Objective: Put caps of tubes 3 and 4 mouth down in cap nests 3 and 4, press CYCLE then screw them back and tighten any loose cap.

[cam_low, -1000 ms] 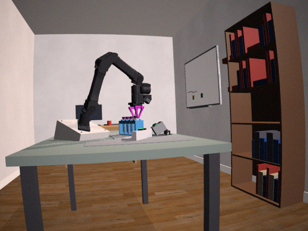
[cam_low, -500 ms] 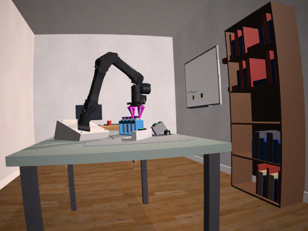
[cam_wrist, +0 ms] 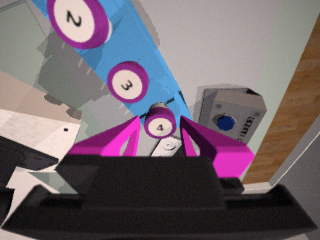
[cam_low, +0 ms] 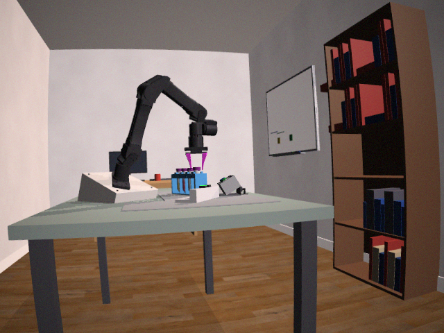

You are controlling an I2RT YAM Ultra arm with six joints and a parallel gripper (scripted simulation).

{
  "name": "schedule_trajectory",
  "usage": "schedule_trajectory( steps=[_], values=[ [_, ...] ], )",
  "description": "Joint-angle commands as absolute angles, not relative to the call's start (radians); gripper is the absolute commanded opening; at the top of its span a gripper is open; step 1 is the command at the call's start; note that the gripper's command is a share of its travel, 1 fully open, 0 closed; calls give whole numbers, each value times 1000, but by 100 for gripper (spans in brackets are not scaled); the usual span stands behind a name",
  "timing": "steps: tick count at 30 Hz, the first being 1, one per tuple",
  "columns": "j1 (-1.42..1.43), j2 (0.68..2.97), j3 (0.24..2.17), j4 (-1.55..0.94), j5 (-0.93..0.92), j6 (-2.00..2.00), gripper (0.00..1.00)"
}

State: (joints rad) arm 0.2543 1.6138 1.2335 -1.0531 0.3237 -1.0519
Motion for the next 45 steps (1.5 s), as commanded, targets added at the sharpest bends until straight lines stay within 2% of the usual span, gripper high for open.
schedule_trajectory(
  steps=[1,15,22,23,37,45],
  values=[
    [255,1607,1245,-1053,324,-1250,49],
    [255,1609,1247,-1054,324,-1730,49],
    [256,1610,1250,-1056,324,-1747,49],
    [256,1610,1250,-1056,324,-1747,0],
    [256,1609,1249,-1056,324,-1747,0],
    [255,1610,1249,-1055,324,-1448,0]
  ],
)
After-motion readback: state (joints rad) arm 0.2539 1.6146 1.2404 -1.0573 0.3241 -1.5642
